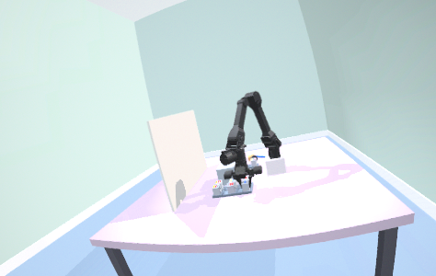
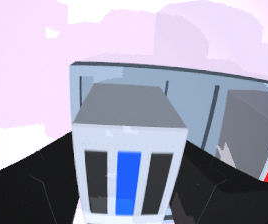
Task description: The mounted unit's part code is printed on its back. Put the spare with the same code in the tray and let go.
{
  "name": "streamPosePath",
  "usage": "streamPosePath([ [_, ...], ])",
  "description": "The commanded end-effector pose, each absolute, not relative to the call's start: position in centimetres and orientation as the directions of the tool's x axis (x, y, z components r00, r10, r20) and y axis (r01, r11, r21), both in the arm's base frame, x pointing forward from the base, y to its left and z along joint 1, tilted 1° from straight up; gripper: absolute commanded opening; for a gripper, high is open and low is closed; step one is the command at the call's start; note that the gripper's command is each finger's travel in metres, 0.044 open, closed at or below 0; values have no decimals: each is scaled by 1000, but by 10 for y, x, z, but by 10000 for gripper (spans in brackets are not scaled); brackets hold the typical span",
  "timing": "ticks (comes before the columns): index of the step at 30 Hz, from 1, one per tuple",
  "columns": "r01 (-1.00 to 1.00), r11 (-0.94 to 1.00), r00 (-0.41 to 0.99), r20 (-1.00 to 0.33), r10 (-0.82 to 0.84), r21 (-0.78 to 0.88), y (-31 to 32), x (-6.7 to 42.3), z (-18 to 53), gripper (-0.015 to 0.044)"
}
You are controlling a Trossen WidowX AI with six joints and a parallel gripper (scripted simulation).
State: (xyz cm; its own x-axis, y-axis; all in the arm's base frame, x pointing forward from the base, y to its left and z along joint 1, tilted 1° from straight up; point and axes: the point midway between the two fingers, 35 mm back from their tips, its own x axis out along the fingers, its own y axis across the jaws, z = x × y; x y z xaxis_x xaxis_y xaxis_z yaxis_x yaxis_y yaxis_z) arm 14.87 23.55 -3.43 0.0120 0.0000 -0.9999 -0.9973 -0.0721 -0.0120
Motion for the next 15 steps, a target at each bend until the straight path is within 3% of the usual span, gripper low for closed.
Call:
streamPosePath([
  [1, -997, -72, 12, -1000, 0, -12, 236, 149, -34, 0],
  [15, -997, -75, 13, -1000, 1, -13, 236, 148, 44, 0],
])
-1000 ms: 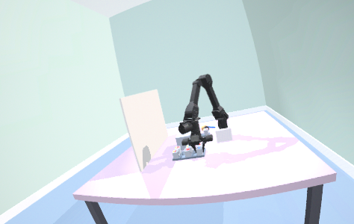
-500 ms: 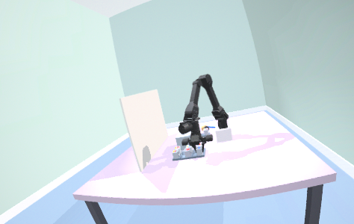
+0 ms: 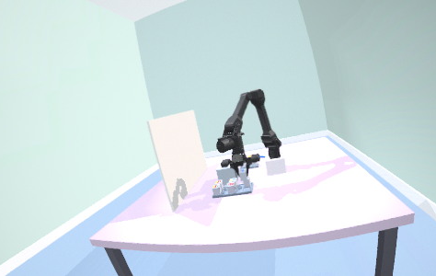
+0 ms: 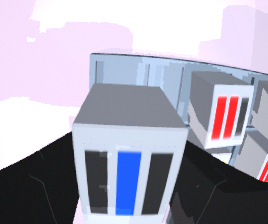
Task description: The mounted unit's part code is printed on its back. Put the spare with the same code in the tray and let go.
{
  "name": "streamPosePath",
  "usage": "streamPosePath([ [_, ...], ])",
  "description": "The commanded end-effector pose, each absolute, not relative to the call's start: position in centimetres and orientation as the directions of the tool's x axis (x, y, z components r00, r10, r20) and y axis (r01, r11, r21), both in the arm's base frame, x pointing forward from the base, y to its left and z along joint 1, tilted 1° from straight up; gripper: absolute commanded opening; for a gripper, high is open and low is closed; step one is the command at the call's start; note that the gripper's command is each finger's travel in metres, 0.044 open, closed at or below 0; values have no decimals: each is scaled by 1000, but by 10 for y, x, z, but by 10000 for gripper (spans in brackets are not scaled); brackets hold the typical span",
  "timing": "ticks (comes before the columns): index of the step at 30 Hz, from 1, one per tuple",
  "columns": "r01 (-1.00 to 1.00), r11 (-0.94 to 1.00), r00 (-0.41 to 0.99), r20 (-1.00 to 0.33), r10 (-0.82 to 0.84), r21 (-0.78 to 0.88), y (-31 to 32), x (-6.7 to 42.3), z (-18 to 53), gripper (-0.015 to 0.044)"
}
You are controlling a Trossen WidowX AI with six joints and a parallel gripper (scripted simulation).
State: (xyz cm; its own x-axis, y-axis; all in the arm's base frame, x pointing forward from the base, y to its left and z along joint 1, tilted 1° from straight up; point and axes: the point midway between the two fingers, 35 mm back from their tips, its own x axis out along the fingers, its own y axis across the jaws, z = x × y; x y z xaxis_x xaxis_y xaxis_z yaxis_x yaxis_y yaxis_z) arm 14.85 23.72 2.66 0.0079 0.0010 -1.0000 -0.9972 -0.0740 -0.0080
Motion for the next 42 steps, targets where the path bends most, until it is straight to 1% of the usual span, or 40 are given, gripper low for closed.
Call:
streamPosePath([
  [1, -997, -75, 13, -1000, 1, -13, 236, 148, 45, 0],
  [7, -997, -74, 12, -1000, 7, -12, 237, 148, 46, 0],
  [18, -997, -75, 12, -1000, 2, -13, 237, 138, 114, 0],
  [23, -997, -75, 12, -1000, 2, -13, 236, 138, 118, 0],
  [32, -997, -74, 15, -1000, 4, -15, 222, 177, 121, 0],
  [42, -999, -20, 50, -999, 13, -50, 199, 222, 126, 0],
])
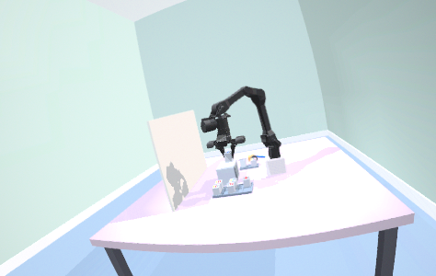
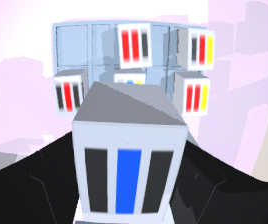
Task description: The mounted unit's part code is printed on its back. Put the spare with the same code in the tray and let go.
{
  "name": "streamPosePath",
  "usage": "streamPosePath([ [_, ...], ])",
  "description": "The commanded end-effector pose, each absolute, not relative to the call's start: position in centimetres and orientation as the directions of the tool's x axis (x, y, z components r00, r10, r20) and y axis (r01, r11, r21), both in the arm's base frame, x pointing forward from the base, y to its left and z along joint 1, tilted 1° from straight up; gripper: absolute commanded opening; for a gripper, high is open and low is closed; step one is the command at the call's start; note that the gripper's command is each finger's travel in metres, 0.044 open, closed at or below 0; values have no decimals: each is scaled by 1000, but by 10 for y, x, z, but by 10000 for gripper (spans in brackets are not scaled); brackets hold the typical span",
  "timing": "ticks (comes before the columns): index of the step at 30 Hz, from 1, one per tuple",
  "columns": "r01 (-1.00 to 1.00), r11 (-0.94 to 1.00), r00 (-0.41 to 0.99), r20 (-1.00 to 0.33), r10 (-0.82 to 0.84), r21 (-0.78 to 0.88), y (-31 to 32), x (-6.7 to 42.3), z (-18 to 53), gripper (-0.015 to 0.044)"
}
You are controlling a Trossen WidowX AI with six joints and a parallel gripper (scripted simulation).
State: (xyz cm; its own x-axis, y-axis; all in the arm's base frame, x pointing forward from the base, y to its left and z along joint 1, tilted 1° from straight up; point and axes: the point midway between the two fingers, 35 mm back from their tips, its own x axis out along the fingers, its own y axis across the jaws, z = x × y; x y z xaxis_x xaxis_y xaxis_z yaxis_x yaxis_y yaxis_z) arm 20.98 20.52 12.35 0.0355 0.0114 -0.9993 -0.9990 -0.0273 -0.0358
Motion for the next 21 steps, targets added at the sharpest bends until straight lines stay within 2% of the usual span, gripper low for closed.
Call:
streamPosePath([
  [1, -999, -20, 50, -999, 12, -50, 196, 226, 126, 0],
  [21, -998, -34, 50, -999, -3, -50, 116, 302, 130, 0],
])
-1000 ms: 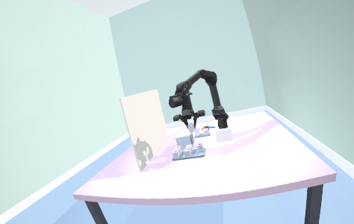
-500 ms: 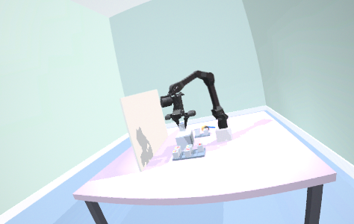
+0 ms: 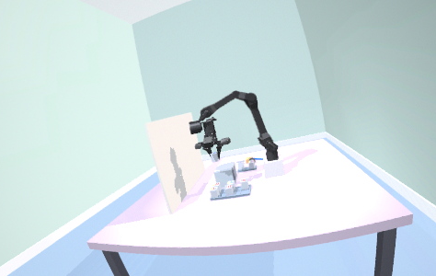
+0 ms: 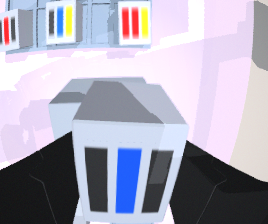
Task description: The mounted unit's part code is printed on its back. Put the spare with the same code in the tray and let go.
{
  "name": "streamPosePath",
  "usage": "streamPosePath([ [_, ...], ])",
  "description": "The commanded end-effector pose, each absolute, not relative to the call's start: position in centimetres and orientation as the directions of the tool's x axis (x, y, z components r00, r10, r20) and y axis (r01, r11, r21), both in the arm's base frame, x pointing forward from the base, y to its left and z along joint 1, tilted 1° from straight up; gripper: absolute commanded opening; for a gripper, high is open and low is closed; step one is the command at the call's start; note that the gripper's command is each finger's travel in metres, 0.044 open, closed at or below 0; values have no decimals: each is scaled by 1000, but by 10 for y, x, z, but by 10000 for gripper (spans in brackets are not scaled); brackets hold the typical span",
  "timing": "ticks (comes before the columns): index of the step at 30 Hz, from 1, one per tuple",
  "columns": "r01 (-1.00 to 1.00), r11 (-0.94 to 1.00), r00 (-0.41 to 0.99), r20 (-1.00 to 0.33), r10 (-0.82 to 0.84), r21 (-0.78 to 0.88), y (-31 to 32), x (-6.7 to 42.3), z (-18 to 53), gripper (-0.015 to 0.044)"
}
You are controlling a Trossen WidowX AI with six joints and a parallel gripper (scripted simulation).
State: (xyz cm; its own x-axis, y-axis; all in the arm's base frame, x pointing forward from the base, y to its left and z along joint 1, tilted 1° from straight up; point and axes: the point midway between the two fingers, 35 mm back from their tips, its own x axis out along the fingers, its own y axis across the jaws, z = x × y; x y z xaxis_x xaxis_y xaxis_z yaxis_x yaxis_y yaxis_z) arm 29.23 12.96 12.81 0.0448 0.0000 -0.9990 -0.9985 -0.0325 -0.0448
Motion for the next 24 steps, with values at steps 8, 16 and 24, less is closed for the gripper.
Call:
streamPosePath([
  [8, -998, -15, 66, -998, -9, -66, 75, 325, 133, 0],
  [16, -998, -24, 61, -998, -17, -61, 31, 341, 133, 0],
  [24, -998, -37, 53, -998, -23, -52, -17, 352, 133, 0],
])
